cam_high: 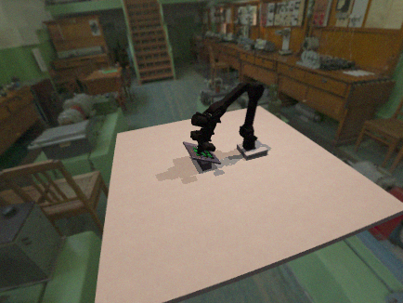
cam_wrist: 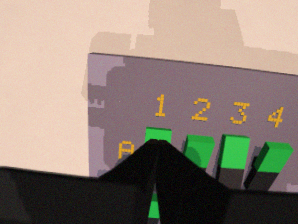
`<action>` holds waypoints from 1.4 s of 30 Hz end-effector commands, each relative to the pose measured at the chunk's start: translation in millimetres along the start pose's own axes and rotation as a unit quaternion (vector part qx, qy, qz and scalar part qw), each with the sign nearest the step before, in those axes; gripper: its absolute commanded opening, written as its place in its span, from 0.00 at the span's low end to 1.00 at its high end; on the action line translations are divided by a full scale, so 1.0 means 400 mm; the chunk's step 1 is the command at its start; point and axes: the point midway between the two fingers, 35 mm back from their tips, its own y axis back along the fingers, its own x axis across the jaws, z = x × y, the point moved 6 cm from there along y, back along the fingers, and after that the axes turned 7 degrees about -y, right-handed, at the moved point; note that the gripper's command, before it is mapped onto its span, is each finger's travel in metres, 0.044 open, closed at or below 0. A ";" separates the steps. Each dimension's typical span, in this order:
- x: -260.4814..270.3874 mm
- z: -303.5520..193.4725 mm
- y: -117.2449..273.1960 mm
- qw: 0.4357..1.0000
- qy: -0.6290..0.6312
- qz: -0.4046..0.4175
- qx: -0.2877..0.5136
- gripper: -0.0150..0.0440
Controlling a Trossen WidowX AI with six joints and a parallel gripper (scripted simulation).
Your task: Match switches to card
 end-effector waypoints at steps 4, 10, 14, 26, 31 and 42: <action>-0.001 -0.008 0.153 1.000 0.000 0.001 -0.012 0.25; -0.005 -0.009 0.159 1.000 0.000 0.001 -0.012 0.25; -0.079 0.004 0.156 1.000 0.001 -0.001 -0.010 0.25; -0.158 0.018 0.073 1.000 0.002 -0.003 -0.001 0.25; -0.158 0.018 0.073 1.000 0.002 -0.003 -0.001 0.25; -0.158 0.019 0.039 1.000 0.002 -0.003 -0.001 0.25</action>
